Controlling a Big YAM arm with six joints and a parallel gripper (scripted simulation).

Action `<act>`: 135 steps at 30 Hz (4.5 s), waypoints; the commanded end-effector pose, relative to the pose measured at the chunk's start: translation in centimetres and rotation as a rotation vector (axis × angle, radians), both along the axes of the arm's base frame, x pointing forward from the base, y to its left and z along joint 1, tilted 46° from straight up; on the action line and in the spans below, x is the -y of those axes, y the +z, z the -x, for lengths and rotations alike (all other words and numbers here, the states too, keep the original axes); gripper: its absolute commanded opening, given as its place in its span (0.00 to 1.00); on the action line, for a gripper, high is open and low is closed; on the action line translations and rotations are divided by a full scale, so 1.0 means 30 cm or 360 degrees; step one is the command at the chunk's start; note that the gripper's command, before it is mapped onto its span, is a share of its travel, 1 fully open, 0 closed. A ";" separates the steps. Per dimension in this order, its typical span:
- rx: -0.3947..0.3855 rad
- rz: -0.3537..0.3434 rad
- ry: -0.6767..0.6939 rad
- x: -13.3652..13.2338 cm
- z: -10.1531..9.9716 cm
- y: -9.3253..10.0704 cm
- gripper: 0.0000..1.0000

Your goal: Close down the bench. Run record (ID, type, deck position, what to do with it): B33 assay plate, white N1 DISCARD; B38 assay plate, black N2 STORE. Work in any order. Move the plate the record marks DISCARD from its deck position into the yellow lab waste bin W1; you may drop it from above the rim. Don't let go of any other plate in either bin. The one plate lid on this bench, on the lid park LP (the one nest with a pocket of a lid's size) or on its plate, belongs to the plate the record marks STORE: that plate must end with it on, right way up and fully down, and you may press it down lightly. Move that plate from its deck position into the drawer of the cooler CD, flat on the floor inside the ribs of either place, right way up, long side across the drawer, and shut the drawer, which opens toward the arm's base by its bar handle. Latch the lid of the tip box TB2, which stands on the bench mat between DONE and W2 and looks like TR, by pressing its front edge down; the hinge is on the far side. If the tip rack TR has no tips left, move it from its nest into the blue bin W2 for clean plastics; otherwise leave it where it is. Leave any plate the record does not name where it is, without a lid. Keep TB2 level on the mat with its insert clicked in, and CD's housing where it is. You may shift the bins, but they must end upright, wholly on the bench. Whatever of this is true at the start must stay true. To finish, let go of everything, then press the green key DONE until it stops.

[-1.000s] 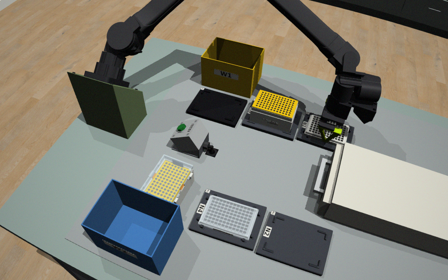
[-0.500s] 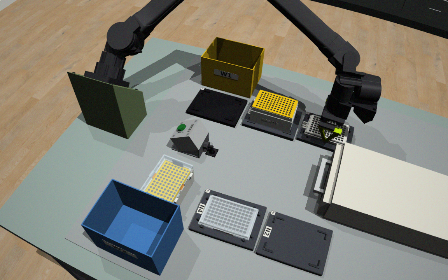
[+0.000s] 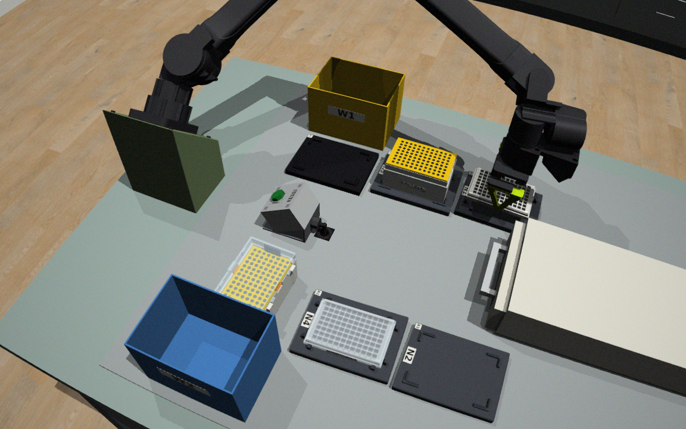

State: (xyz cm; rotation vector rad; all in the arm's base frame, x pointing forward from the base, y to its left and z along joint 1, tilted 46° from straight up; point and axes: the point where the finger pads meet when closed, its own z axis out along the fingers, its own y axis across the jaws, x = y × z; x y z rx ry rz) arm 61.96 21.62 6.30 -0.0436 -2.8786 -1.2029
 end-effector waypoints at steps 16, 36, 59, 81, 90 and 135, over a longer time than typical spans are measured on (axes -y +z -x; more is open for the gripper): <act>0.0142 -0.0021 -0.0045 0.125 -0.079 0.196 0.00; 0.0143 -0.0019 -0.0045 0.177 -0.075 0.246 0.00; 0.0145 -0.0014 -0.0045 0.245 -0.069 0.311 0.00; 0.0146 -0.0012 -0.0045 0.309 -0.063 0.374 0.00; 0.0141 -0.0012 -0.0043 0.292 -0.068 0.361 0.00; 0.0154 -0.0011 0.0058 0.221 0.014 0.325 0.00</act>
